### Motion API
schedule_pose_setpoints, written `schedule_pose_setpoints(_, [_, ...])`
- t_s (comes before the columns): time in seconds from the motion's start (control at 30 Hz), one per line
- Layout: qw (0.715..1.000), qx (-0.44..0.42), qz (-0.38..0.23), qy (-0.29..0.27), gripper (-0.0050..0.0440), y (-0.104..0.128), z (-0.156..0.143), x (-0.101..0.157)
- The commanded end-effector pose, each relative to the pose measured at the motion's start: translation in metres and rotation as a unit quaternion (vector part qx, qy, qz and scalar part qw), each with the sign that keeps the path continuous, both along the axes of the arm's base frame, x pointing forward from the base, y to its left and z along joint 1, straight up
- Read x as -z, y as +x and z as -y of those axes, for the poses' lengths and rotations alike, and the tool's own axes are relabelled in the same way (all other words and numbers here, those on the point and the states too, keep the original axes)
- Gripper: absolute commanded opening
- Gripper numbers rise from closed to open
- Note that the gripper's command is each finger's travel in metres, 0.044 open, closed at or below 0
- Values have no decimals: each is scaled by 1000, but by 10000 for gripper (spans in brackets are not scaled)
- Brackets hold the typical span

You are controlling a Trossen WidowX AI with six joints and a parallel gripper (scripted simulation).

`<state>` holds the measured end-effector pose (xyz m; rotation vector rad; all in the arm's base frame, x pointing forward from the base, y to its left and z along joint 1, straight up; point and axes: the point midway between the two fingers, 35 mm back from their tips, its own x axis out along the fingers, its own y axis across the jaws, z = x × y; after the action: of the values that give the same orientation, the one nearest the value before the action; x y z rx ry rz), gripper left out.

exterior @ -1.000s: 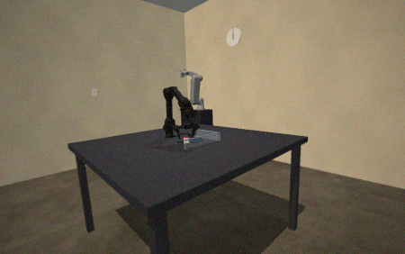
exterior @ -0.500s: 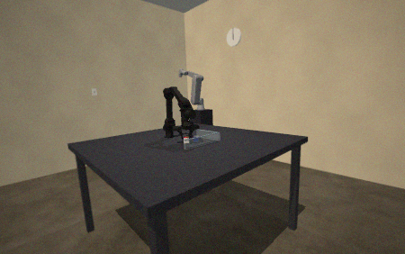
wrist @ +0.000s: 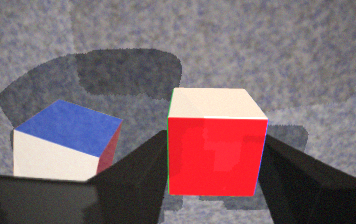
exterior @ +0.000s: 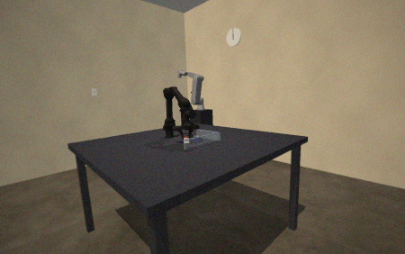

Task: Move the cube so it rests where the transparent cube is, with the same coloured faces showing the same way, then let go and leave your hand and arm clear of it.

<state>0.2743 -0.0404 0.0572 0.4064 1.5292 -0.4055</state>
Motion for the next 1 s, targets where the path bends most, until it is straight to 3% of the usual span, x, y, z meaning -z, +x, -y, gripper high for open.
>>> schedule_pose_setpoints(0.0, [1000, 3, 9, -1, 148, 2, 0, -4])
schedule_pose_setpoints(0.2, [1000, 3, 9, -1, 4, 2, 0, -24])
schedule_pose_setpoints(0.5, [1000, 2, 16, -7, 0, 2, 0, -33])
schedule_pose_setpoints(0.97, [991, -4, 113, -70, 0, 2, -1, -28])
